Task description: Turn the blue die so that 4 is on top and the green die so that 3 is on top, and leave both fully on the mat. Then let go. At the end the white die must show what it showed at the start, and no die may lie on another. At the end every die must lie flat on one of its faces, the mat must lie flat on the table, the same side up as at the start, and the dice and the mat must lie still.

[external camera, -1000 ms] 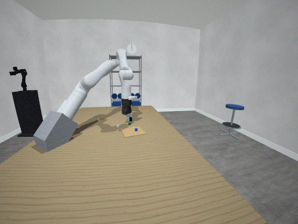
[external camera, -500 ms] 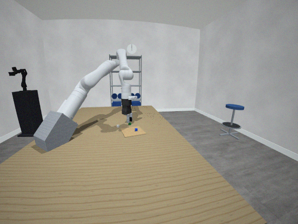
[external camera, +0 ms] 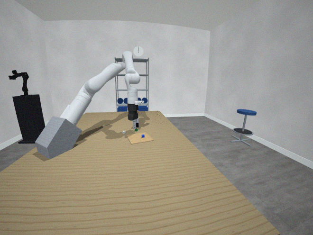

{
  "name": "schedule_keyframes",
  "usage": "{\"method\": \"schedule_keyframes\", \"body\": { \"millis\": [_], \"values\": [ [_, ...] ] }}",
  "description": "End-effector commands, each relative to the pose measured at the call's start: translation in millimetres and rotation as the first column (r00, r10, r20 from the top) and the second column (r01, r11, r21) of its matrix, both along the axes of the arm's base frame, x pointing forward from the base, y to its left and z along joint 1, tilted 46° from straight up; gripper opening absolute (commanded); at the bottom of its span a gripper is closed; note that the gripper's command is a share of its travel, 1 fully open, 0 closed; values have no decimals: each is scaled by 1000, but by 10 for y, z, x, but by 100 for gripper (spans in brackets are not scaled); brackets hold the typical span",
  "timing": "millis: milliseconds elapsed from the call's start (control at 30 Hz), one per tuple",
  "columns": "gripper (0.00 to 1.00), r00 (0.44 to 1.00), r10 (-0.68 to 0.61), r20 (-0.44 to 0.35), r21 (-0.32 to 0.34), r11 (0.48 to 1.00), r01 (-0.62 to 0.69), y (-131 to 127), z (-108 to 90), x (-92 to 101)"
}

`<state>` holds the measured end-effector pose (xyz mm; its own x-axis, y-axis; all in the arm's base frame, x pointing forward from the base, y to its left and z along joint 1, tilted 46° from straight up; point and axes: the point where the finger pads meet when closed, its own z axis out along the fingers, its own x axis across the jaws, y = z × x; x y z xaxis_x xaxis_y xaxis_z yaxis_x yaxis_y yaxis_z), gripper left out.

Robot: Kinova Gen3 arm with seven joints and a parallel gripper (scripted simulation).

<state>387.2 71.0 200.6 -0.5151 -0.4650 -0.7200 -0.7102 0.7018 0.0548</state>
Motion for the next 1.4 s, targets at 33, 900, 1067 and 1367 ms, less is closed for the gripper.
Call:
{"method": "schedule_keyframes", "body": {
  "millis": [33,900,1067,1367],
  "values": [
    [64,1000,-1,1,0,1000,1,-3,4,2],
    [64,1000,-1,1,0,1000,1,105,-134,98],
    [64,1000,-1,1,0,1000,1,113,-145,105],
    [64,1000,-1,1,0,1000,1,115,-148,107]
  ]
}}
